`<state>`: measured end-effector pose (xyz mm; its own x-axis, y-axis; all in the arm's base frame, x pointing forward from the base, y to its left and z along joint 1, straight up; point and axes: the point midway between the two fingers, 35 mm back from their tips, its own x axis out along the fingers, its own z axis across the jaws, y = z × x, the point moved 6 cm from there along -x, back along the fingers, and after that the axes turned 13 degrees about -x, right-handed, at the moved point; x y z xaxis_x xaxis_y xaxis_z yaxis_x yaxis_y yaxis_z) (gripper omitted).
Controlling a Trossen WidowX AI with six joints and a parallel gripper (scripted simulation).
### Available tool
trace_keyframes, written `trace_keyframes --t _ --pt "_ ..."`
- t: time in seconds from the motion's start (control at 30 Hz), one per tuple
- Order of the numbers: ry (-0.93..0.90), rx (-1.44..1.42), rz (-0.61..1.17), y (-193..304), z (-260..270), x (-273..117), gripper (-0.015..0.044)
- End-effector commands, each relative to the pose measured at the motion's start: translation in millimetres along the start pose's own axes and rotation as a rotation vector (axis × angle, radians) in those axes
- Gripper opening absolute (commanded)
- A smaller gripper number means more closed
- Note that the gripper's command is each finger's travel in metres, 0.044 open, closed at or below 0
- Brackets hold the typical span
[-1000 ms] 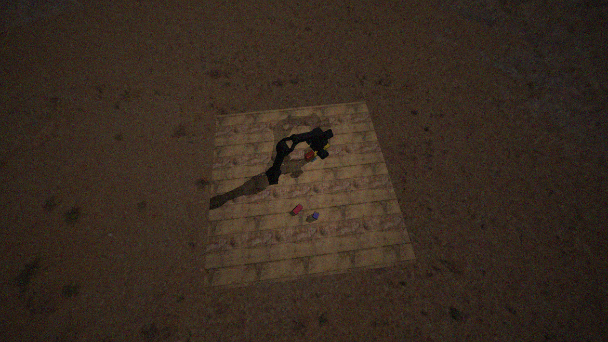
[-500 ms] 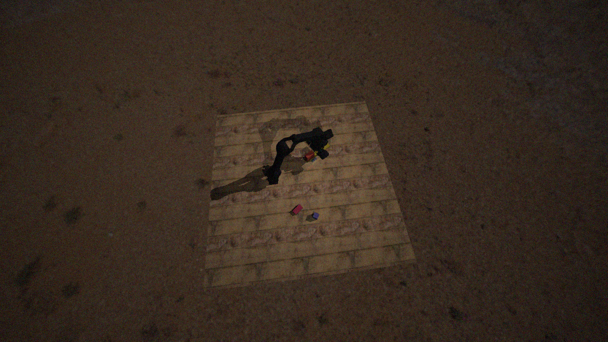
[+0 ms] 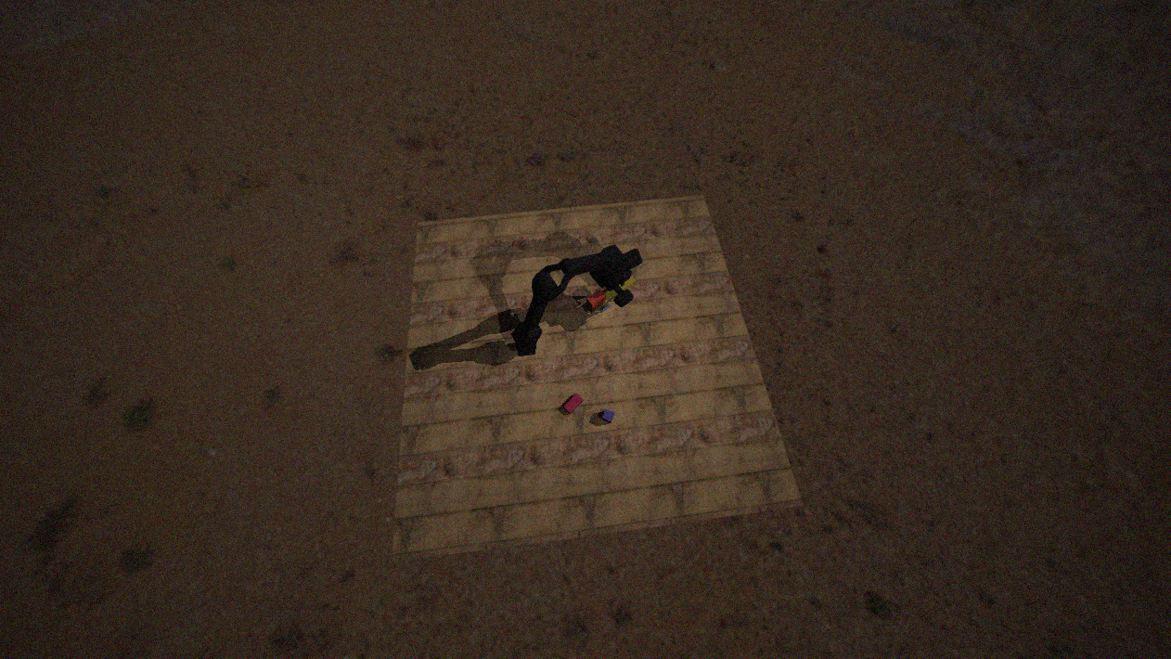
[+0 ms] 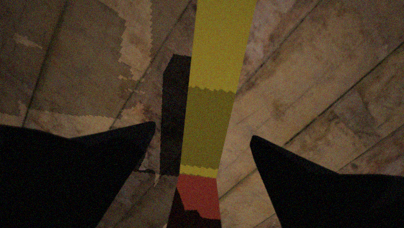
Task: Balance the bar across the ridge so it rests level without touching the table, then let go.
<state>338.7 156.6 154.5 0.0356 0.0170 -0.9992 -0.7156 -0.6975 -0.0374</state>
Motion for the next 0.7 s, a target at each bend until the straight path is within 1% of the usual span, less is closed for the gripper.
trace_keyframes --t 0.0,0.2,0.27,0.67 --pt "0.001 0.0 -0.001 -2.6 -0.9 -15.2 0.044" --pt "0.0 0.0 -0.001 -2.8 -0.9 -83.7 0.044" --pt "0.0 0.0 -0.001 -0.6 -0.1 -97.6 0.044" --pt "0.0 0.0 -0.001 -0.3 0.0 -99.3 0.044"
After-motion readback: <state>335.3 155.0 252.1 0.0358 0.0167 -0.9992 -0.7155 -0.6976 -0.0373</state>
